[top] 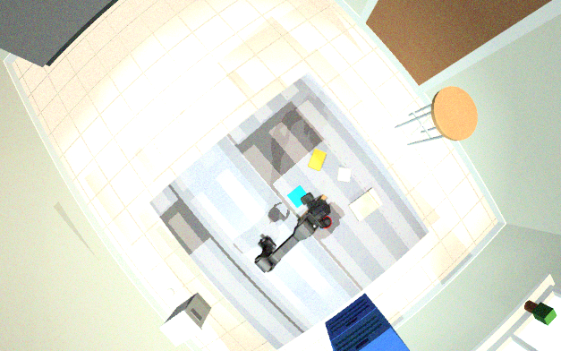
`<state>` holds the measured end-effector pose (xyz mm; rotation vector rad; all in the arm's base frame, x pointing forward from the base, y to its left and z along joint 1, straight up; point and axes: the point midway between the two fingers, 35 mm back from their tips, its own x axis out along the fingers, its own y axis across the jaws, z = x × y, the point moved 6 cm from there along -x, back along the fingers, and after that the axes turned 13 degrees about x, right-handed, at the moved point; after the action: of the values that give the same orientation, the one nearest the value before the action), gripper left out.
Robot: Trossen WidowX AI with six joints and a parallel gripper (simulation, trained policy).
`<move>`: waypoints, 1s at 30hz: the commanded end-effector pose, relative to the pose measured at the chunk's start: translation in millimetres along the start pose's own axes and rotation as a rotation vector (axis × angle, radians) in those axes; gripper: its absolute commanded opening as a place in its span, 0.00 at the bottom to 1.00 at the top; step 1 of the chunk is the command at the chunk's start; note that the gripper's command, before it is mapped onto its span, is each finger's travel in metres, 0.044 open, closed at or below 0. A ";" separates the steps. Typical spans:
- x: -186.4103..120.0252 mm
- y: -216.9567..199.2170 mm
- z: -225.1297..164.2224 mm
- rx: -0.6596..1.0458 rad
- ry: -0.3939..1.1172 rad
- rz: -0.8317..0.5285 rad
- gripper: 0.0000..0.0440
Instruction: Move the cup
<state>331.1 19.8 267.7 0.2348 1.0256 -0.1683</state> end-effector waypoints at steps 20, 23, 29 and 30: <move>29.1 -28.9 1.9 -0.122 0.301 -0.128 0.27; 34.5 -35.6 1.2 -0.141 0.339 -0.140 0.27; 47.4 -49.9 -0.7 -0.178 0.406 -0.160 0.29; 49.9 -52.4 -1.1 -0.184 0.414 -0.162 0.29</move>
<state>341.1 -26.7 221.7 0.0312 1.4495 -0.1761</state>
